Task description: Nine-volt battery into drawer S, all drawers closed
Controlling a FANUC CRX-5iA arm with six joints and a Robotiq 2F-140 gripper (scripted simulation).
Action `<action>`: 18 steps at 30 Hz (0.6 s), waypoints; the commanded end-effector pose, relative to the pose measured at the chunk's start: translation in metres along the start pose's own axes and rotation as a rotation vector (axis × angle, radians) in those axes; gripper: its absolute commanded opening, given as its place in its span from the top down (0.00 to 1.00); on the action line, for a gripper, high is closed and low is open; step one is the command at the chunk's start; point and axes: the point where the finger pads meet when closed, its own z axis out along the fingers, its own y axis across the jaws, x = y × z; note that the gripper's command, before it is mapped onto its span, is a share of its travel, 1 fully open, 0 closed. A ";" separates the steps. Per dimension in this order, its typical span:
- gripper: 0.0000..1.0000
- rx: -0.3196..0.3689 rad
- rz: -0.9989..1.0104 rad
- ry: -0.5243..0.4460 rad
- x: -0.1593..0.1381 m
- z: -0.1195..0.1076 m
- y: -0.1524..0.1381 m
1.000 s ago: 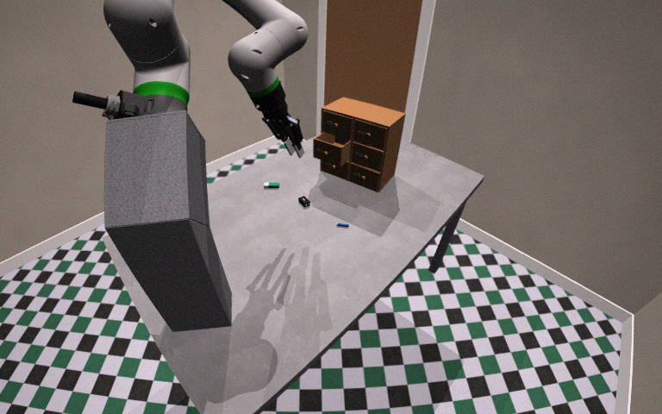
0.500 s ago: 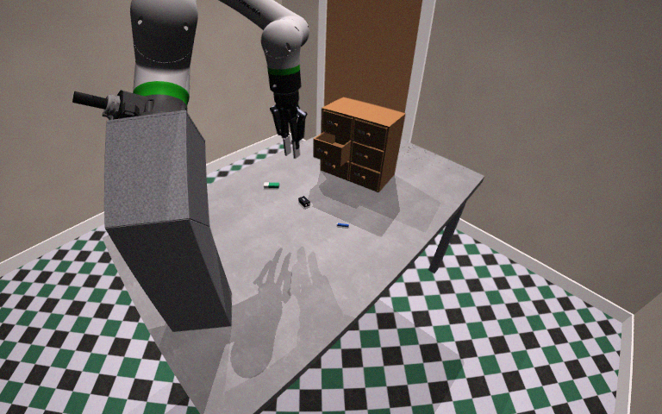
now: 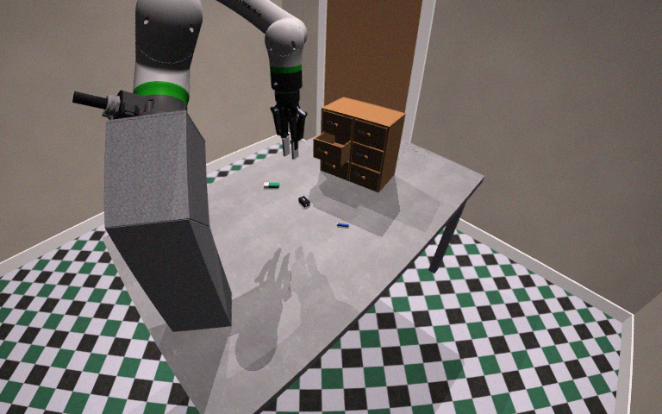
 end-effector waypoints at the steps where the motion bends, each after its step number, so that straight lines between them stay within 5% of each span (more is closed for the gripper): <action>1: 0.80 0.000 -0.002 0.000 0.000 0.000 0.000; 18: 0.80 -0.002 -0.137 0.000 -0.007 0.019 0.000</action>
